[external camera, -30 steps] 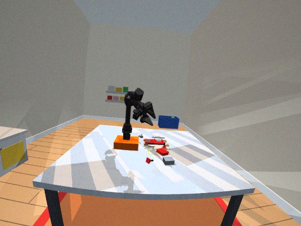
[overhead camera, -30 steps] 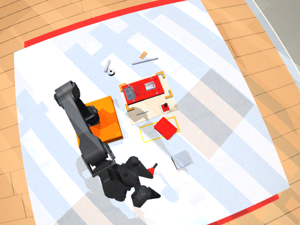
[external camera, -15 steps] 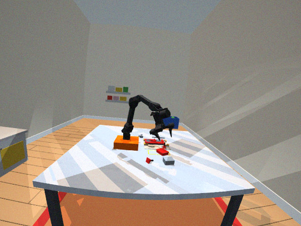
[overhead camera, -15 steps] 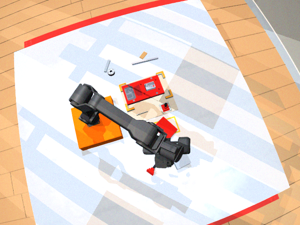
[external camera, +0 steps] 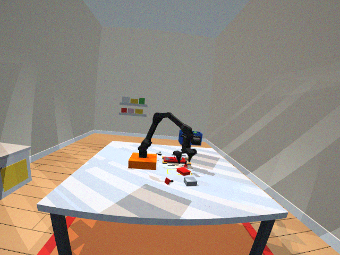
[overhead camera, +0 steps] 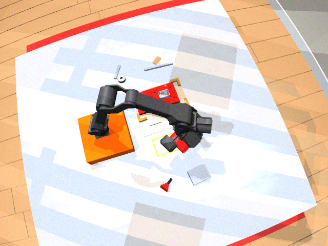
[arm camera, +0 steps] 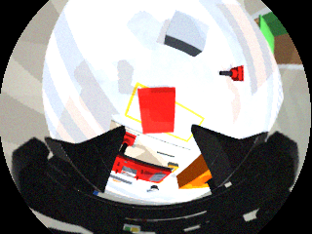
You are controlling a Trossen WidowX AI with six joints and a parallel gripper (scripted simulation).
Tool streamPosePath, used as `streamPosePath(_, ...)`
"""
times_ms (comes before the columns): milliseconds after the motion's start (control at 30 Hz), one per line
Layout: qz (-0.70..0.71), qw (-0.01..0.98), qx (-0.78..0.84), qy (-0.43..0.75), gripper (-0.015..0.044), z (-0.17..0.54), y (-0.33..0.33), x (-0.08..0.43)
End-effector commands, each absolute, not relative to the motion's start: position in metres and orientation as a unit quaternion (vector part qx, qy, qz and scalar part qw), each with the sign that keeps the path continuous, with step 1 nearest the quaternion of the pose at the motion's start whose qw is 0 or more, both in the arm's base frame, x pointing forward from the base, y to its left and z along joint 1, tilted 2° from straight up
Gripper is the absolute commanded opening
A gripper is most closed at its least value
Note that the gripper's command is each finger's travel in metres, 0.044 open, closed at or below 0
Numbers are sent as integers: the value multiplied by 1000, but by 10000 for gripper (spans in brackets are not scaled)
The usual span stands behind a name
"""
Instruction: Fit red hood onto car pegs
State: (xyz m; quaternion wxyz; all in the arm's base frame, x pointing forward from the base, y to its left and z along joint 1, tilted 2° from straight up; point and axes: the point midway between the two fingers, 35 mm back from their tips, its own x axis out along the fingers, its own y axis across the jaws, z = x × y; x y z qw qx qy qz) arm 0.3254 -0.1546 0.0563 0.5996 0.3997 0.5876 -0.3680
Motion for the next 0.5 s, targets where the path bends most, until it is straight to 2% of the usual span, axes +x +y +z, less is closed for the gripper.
streamPosePath(0, -364, 603, 381, 599, 440, 55, -154, 325)
streamPosePath(467, -364, 603, 381, 599, 440, 48, -154, 325)
